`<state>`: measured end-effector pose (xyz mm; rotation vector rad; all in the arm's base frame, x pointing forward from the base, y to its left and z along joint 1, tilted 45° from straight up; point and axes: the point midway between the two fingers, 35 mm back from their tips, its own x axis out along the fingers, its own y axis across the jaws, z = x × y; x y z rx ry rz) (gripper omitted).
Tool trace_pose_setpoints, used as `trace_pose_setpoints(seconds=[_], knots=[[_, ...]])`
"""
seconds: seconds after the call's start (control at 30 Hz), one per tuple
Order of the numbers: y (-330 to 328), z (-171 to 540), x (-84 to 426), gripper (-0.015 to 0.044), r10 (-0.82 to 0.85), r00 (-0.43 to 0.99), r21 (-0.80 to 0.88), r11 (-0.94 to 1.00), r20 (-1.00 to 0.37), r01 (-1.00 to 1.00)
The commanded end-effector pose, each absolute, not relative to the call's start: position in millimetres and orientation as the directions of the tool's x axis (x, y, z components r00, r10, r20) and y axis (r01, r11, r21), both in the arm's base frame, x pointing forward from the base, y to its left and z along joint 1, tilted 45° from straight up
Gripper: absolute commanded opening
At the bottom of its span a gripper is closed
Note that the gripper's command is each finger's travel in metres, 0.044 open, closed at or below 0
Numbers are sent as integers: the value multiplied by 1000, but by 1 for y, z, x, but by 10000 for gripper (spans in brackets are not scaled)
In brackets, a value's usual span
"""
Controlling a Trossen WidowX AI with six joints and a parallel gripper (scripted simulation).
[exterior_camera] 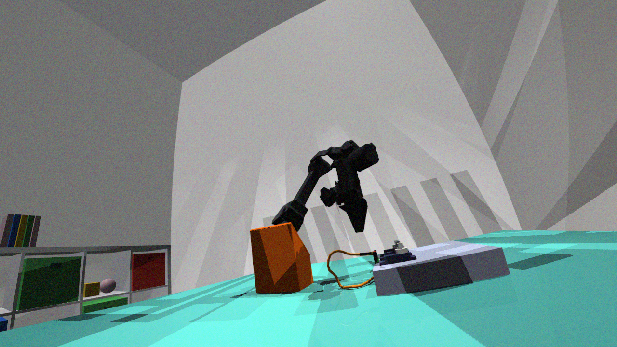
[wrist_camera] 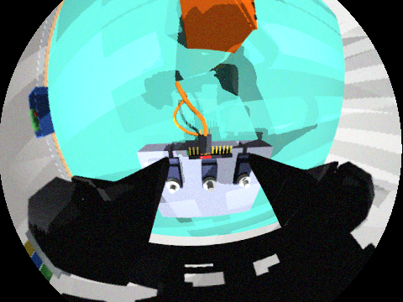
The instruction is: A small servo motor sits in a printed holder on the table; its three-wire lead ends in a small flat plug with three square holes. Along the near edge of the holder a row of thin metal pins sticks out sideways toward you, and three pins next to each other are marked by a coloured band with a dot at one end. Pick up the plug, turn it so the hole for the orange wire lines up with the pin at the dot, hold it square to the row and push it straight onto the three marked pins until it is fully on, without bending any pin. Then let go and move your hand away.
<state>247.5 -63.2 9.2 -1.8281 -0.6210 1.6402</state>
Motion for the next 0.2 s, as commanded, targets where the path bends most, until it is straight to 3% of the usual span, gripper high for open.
trace_pose_setpoints(seconds=[0.0,0.17], knots=[[-64,9,247,440,690,123,-699,-714,-713,-44],[-64,9,247,440,690,123,-699,-714,-713,-44]])
